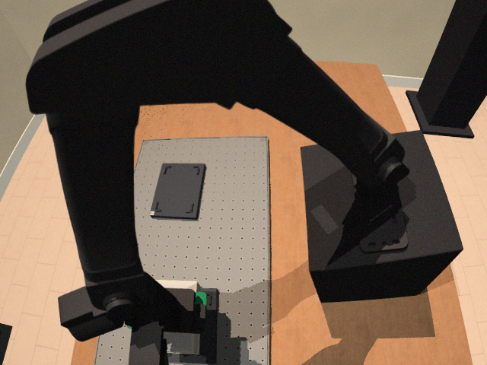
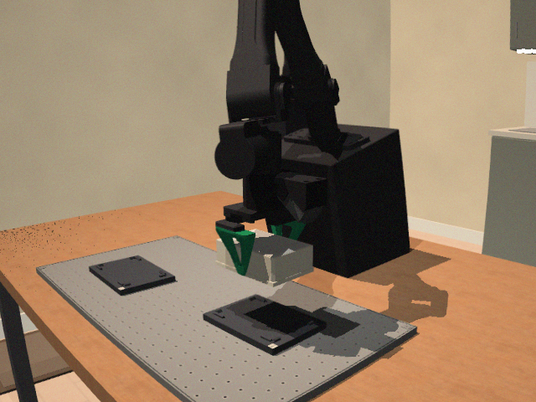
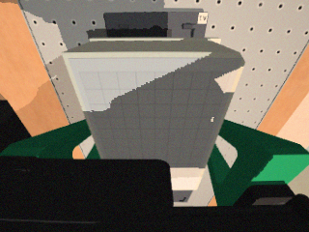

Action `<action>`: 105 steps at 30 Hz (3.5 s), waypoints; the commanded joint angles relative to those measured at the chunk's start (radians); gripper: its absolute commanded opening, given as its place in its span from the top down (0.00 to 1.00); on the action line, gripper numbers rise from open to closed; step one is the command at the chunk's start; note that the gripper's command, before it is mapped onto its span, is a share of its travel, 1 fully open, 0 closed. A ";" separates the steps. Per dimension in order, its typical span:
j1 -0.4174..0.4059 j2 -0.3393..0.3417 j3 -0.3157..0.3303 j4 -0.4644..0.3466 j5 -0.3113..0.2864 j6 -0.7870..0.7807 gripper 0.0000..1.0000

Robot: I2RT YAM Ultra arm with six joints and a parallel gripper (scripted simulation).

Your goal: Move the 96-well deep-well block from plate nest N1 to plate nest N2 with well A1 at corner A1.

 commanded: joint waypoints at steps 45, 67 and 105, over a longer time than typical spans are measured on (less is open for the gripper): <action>-0.402 -0.087 -0.082 0.039 -0.095 -0.331 1.00; -0.575 -0.064 -0.031 0.011 -0.138 -0.498 1.00; -0.858 0.059 0.204 -0.115 -0.206 -0.773 1.00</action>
